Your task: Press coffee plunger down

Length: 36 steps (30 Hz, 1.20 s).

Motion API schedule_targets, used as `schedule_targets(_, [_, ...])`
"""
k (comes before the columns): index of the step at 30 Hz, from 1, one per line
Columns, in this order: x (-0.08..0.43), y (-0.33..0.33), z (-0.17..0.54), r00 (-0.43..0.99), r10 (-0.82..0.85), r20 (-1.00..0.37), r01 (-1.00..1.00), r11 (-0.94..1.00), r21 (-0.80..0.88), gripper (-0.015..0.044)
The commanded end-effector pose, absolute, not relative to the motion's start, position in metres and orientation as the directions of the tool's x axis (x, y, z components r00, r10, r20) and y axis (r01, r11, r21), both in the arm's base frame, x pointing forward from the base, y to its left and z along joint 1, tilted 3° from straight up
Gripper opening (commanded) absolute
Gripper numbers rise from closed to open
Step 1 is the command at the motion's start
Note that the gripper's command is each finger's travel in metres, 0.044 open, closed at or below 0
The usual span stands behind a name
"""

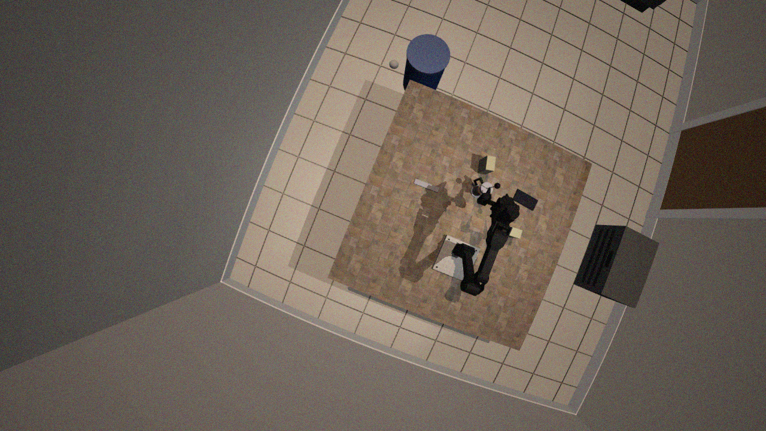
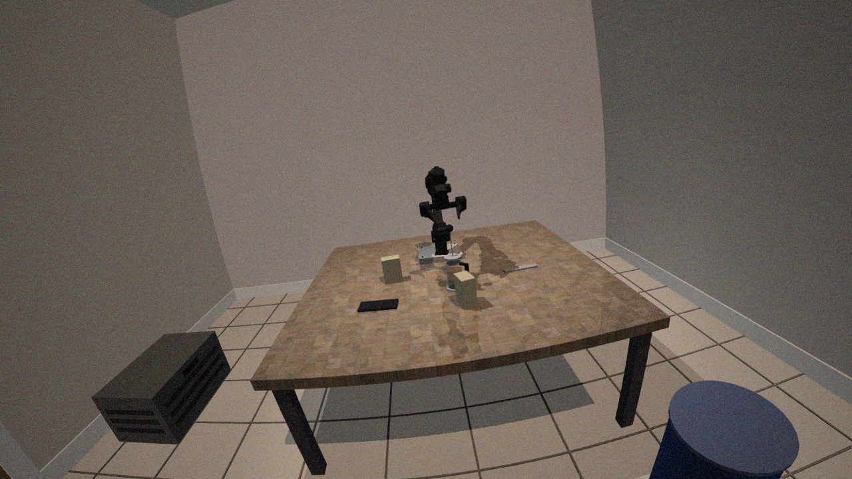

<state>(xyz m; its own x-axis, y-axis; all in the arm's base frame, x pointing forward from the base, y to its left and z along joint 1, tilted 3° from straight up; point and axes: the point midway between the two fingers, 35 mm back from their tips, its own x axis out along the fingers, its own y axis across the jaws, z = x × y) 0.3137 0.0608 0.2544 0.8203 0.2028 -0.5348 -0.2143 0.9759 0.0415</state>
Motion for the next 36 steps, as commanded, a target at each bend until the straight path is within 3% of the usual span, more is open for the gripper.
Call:
schedule_targets(1, [0.314, 0.061, 0.250, 0.828, 0.199, -0.524, -0.215, 0.976, 0.032, 0.0440])
schedule_targets(29, [0.347, 0.069, 0.229, 0.829, 0.201, -0.521, -0.216, 0.976, 0.032, 0.0440])
schedule_targets(36, [0.347, 0.069, 0.229, 0.829, 0.201, -0.521, -0.216, 0.976, 0.032, 0.0256])
